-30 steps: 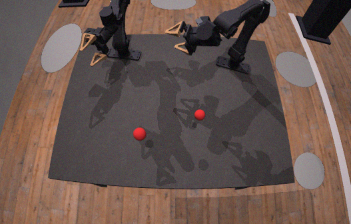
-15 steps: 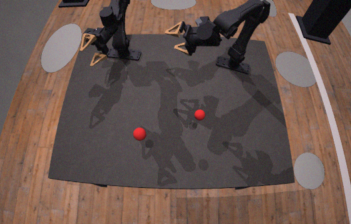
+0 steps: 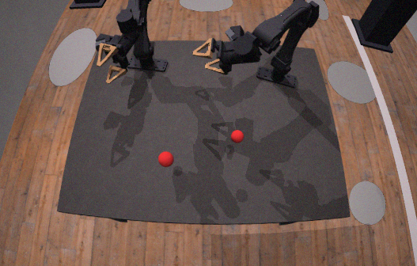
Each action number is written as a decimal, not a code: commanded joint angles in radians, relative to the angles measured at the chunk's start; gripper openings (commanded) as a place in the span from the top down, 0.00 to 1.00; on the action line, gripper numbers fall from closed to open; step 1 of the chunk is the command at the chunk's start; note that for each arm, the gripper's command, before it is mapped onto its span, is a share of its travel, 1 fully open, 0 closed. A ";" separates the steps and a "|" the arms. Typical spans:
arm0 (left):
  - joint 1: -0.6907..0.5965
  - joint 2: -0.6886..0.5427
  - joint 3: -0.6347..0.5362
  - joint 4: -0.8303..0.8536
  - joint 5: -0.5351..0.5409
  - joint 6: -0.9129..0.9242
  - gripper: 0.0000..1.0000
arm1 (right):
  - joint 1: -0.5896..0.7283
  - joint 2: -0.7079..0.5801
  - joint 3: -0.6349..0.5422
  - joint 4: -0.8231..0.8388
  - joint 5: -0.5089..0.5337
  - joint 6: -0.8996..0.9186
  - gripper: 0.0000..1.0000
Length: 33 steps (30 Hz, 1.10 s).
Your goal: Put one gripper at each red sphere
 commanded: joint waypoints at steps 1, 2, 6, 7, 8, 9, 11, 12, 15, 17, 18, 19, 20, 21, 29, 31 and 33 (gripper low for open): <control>0.024 0.023 -0.024 0.101 -0.061 -0.153 0.00 | 0.026 0.078 0.070 0.083 -0.042 -0.135 0.00; 0.031 0.029 -0.032 0.126 -0.078 -0.188 0.00 | 0.031 0.107 0.087 0.101 -0.051 -0.167 0.00; 0.060 0.055 -0.070 0.235 -0.150 -0.343 0.00 | 0.053 0.233 0.160 0.178 -0.090 -0.305 0.00; 0.067 0.061 -0.080 0.265 -0.169 -0.386 0.00 | 0.058 0.268 0.179 0.200 -0.100 -0.342 0.00; 0.067 0.061 -0.080 0.265 -0.169 -0.386 0.00 | 0.058 0.268 0.179 0.200 -0.100 -0.342 0.00; 0.067 0.061 -0.080 0.265 -0.169 -0.386 0.00 | 0.058 0.268 0.179 0.200 -0.100 -0.342 0.00; 0.078 0.074 -0.110 0.347 -0.221 -0.489 0.00 | 0.064 0.351 0.226 0.254 -0.131 -0.425 0.00; 0.086 0.080 -0.121 0.377 -0.242 -0.533 0.00 | 0.071 0.384 0.244 0.275 -0.142 -0.464 0.00; 0.113 0.097 -0.158 0.473 -0.301 -0.666 0.00 | 0.089 0.493 0.304 0.344 -0.177 -0.585 0.00; 0.134 0.112 -0.178 0.533 -0.331 -0.742 0.00 | 0.101 0.571 0.348 0.392 -0.201 -0.667 0.00; 0.145 0.120 -0.188 0.563 -0.346 -0.781 0.00 | 0.107 0.610 0.370 0.416 -0.214 -0.709 0.00; 0.155 0.128 -0.197 0.593 -0.361 -0.821 0.00 | 0.112 0.649 0.392 0.440 -0.226 -0.751 0.00; 0.166 0.135 -0.206 0.622 -0.377 -0.860 0.00 | 0.118 0.689 0.414 0.465 -0.239 -0.793 0.00; 0.176 0.142 -0.216 0.651 -0.392 -0.900 0.00 | 0.123 0.727 0.436 0.489 -0.251 -0.834 0.00; 0.216 0.168 -0.302 0.863 -0.530 -1.194 0.00 | 0.149 0.956 0.562 0.643 -0.334 -1.080 0.00; 0.233 0.173 -0.328 0.920 -0.559 -1.264 0.00 | 0.159 1.021 0.597 0.686 -0.358 -1.150 0.00; 0.247 0.178 -0.354 0.977 -0.589 -1.336 0.00 | 0.167 1.085 0.633 0.728 -0.381 -1.216 0.00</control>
